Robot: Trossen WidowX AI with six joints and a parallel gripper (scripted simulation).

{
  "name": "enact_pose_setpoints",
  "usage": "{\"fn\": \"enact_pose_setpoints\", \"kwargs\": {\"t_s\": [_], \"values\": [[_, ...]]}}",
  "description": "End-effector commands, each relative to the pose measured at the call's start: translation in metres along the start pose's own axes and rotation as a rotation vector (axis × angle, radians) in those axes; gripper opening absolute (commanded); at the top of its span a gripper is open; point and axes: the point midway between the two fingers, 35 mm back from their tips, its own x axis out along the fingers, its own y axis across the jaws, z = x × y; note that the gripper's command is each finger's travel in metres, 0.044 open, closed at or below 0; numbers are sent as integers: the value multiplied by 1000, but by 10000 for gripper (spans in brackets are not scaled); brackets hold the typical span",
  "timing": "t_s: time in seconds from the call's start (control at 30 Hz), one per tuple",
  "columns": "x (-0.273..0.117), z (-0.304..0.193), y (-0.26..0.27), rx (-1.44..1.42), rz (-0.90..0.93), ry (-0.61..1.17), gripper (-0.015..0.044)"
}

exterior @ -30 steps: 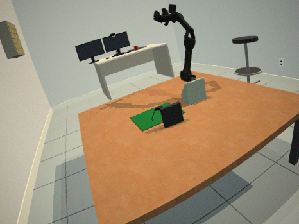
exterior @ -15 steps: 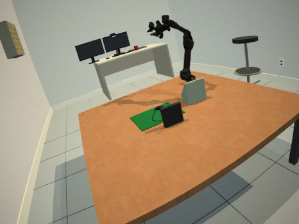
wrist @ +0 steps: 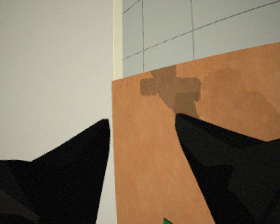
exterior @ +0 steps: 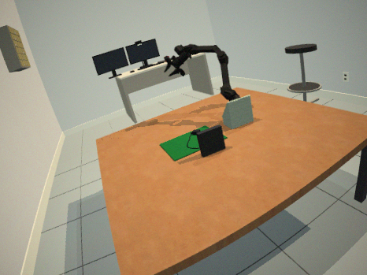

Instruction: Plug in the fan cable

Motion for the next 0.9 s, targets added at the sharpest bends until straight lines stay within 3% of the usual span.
{"fn": "enact_pose_setpoints", "kwargs": {"t_s": [0.0, 0.2, 0.47, 0.87], "values": [[40, -44, -1, 22, -36, 144, 210], [84, -123, -5, 70, -145, 365, 210], [113, -237, -17, -9, -334, 617, 210], [86, -416, -56, -362, -680, 908, 210]]}}
